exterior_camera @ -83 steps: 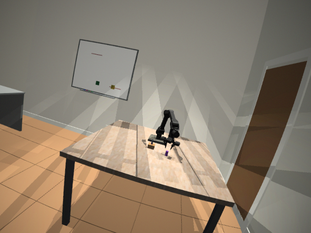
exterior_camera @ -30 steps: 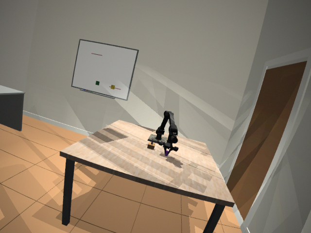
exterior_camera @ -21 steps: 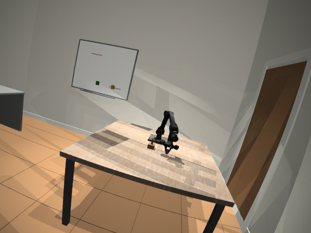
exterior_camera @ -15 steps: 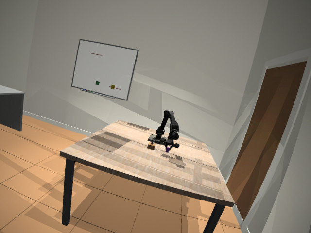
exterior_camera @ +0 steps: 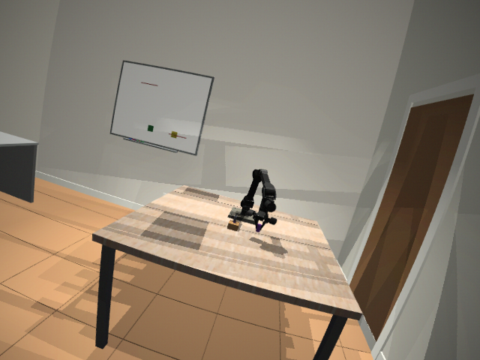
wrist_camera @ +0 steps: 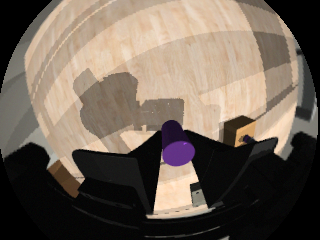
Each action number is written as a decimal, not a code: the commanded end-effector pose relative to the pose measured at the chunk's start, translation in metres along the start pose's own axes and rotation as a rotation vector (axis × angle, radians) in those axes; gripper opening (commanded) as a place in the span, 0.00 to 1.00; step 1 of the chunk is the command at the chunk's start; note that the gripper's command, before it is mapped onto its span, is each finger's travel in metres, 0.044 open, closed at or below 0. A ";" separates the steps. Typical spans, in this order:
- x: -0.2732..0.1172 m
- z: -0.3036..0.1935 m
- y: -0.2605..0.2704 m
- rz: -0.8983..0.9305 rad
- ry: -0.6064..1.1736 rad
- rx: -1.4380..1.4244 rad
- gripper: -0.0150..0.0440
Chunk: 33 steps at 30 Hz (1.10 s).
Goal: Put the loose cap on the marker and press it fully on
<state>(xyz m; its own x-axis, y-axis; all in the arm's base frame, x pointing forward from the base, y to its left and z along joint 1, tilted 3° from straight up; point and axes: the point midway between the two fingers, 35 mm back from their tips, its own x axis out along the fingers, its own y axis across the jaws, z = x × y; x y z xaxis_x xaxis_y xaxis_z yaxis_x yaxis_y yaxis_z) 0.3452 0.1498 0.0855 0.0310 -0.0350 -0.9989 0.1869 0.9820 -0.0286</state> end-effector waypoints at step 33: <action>-0.048 -0.025 -0.152 -0.010 -0.007 0.007 0.25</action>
<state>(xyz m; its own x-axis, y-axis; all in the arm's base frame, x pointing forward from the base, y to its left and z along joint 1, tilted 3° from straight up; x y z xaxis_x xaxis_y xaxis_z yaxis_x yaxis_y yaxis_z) 0.2997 0.0183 0.1310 0.0284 -0.0497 -0.9984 0.1950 0.9798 -0.0432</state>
